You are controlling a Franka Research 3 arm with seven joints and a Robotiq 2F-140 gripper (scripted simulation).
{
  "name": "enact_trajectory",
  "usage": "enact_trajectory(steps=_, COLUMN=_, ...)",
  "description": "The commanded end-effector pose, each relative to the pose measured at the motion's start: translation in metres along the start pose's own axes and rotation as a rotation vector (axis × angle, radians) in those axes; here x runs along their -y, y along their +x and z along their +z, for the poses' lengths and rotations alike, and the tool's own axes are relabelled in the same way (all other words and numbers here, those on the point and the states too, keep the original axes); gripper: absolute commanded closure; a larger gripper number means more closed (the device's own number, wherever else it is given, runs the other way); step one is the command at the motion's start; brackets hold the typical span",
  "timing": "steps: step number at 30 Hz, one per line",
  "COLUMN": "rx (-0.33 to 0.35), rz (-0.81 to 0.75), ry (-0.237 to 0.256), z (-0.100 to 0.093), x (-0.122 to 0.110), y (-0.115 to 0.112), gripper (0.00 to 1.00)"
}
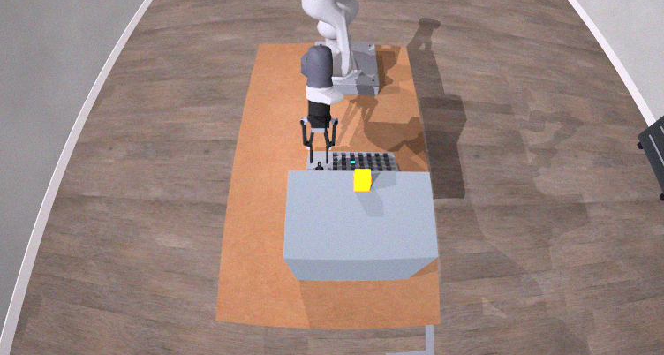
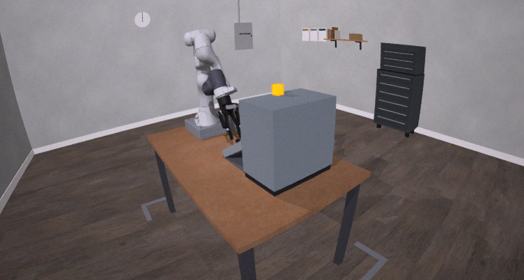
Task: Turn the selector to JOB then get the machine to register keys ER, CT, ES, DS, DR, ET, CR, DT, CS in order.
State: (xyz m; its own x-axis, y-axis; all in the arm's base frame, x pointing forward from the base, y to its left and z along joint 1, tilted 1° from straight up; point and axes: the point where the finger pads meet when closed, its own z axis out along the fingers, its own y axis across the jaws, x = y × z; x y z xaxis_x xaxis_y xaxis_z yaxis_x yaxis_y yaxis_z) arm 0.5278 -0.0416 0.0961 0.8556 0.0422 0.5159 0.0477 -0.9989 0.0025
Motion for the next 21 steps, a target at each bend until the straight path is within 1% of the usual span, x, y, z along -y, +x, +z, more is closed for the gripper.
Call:
enact_trajectory(steps=1, rx=-0.003, rz=-0.006, ry=0.002, z=-0.0004, x=0.0007, y=0.0014, gripper=0.60)
enact_trajectory(steps=11, rx=-0.003, rz=-0.005, ry=0.003, z=0.0016, x=0.0009, y=0.0014, gripper=0.60)
enact_trajectory(steps=21, rx=-0.003, rz=-0.005, ry=0.003, z=0.0082, x=0.0008, y=0.0014, gripper=0.60)
